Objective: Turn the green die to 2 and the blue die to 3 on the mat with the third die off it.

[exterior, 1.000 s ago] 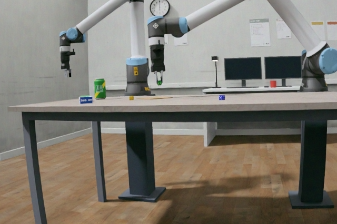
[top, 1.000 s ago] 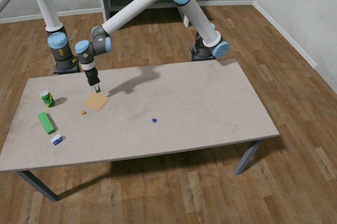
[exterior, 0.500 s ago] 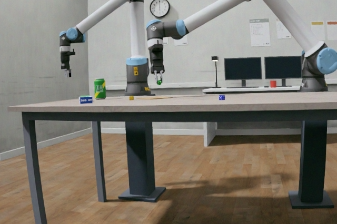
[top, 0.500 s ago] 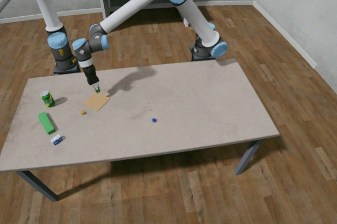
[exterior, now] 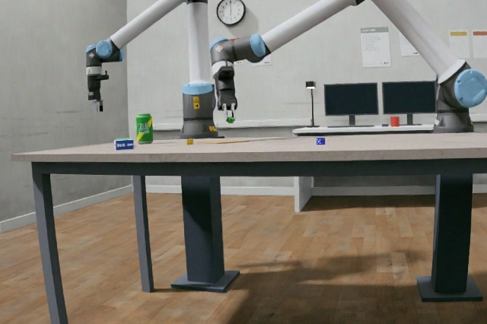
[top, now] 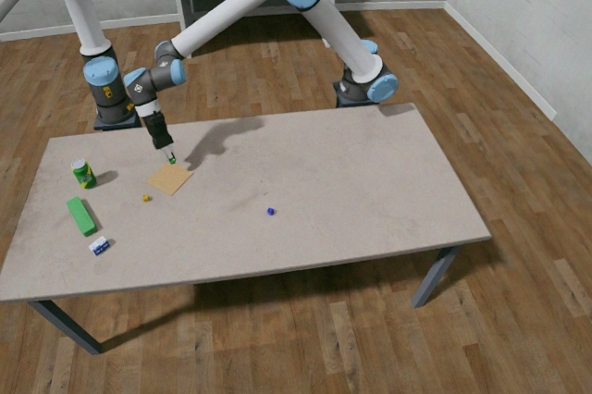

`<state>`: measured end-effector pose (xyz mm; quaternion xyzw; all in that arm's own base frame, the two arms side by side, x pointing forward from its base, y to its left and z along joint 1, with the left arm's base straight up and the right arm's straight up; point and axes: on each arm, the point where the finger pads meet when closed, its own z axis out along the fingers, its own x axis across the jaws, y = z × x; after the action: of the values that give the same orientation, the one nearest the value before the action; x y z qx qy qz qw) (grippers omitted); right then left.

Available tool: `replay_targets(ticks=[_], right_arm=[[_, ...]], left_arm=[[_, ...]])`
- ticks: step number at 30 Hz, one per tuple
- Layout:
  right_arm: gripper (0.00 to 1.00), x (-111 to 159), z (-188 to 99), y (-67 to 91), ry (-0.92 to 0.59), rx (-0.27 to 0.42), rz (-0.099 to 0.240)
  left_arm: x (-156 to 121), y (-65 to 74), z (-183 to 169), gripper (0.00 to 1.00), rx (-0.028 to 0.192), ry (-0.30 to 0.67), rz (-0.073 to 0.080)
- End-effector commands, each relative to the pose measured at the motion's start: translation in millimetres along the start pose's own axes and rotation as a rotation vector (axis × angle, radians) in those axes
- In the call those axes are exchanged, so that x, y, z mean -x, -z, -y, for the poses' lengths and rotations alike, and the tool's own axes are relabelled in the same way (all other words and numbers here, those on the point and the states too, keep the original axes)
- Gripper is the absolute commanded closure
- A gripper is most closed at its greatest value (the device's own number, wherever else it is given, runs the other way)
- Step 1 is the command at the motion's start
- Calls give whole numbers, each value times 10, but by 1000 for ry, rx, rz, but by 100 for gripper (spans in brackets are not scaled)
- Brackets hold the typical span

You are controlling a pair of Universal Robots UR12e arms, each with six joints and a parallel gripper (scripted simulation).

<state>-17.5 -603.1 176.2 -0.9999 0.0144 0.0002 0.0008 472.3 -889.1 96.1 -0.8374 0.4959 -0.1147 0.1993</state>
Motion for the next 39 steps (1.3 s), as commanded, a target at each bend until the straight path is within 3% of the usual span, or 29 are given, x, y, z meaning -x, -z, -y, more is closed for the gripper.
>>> replay_targets(ticks=[1,3,7,9,11,13,20,23,39], right_arm=[[0,-2,-6,8,0,2,0],[0,-2,-6,8,0,2,0],[0,-2,-6,8,0,2,0],[0,-2,-6,8,0,2,0],[0,-2,-6,8,0,2,0],[0,-2,-6,8,0,2,0],[0,-2,-6,8,0,2,0],[0,-2,-6,8,0,2,0],[0,-2,-6,8,0,2,0]], left_arm=[[-12,24,5,60,-45,1,-4],[-15,29,3,60,-57,1,-6],[-14,29,2,60,-62,1,-6],[-11,23,1,60,-77,2,-4],[-5,14,-2,60,-108,3,-1],[-5,14,-2,60,-108,3,-1],[-5,9,-28,60,-274,4,-1],[-13,19,-39,60,-314,2,-5],[-15,21,-42,60,-321,1,-6]])
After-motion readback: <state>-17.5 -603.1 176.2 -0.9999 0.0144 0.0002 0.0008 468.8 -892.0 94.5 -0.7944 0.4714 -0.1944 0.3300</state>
